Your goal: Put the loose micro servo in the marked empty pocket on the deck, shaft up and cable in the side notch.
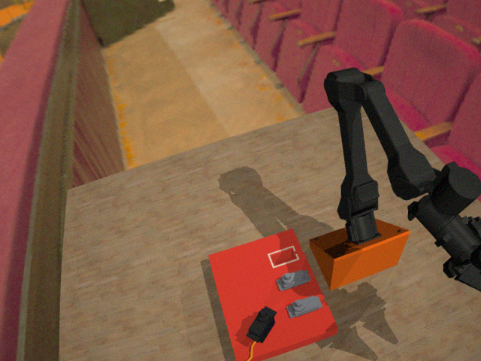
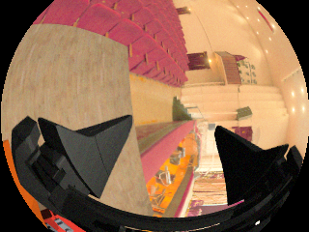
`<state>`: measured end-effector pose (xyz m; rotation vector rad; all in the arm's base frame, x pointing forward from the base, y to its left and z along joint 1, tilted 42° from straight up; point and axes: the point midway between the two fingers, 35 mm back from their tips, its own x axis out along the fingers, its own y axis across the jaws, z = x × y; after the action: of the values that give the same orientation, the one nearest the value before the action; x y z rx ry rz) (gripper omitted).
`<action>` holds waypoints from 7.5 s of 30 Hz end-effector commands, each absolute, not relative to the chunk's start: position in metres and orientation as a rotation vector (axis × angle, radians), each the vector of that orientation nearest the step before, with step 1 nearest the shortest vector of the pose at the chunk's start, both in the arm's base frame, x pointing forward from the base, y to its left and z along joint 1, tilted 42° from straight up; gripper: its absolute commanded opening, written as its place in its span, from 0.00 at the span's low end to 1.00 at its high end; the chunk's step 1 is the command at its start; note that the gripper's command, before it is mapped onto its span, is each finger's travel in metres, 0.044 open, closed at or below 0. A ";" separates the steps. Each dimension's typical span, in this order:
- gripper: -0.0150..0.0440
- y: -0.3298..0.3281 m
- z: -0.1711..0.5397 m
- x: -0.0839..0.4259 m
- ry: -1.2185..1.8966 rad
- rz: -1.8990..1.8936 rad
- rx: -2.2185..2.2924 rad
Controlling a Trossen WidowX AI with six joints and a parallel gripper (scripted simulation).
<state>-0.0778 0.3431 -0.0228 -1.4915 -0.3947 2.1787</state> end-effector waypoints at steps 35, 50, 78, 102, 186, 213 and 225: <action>1.00 0.342 -0.054 0.077 0.508 1.660 -1.485; 1.00 0.310 -0.061 0.158 0.921 1.277 -1.394; 1.00 0.191 -0.047 0.280 1.534 0.361 -1.170; 1.00 0.114 -0.047 0.316 1.667 -0.009 -1.097; 0.25 0.023 0.045 0.290 1.671 -0.013 -1.103; 0.25 -0.016 0.078 0.289 1.722 0.423 -1.472; 0.25 -0.016 0.078 0.289 1.700 0.820 -1.759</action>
<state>0.2897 -0.0163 0.0777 -1.7001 1.7103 0.7433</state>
